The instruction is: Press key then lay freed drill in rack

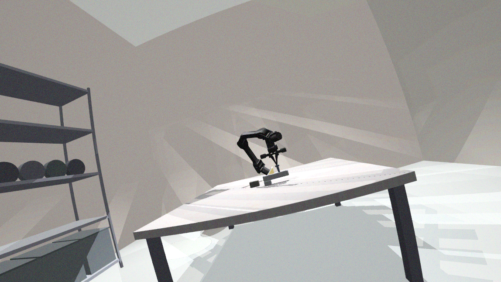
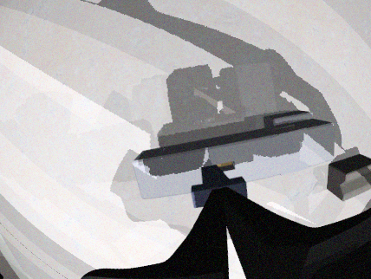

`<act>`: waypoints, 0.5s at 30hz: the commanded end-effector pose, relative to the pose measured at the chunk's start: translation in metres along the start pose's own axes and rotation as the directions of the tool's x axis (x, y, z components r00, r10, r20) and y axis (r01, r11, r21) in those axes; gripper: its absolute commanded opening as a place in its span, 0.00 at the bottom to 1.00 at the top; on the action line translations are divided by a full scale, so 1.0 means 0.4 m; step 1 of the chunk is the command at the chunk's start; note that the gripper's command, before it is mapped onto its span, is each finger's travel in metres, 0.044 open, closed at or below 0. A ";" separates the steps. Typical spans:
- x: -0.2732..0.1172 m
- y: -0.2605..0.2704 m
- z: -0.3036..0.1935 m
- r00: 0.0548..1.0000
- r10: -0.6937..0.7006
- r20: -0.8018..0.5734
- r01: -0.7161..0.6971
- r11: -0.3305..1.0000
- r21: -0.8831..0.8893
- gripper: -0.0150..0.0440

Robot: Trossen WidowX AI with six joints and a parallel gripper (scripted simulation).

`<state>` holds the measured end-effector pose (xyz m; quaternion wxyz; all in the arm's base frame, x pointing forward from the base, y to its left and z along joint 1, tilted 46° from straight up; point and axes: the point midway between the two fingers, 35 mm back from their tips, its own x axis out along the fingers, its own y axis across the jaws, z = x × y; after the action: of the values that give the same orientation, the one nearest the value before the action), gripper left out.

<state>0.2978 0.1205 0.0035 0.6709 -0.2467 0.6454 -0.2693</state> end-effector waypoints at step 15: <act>0.043 -0.010 -0.005 0.998 -0.032 -0.056 0.031 0.999 -0.006 0.39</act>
<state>0.2951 0.1023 -0.0080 0.6513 -0.2474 0.6587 -0.2840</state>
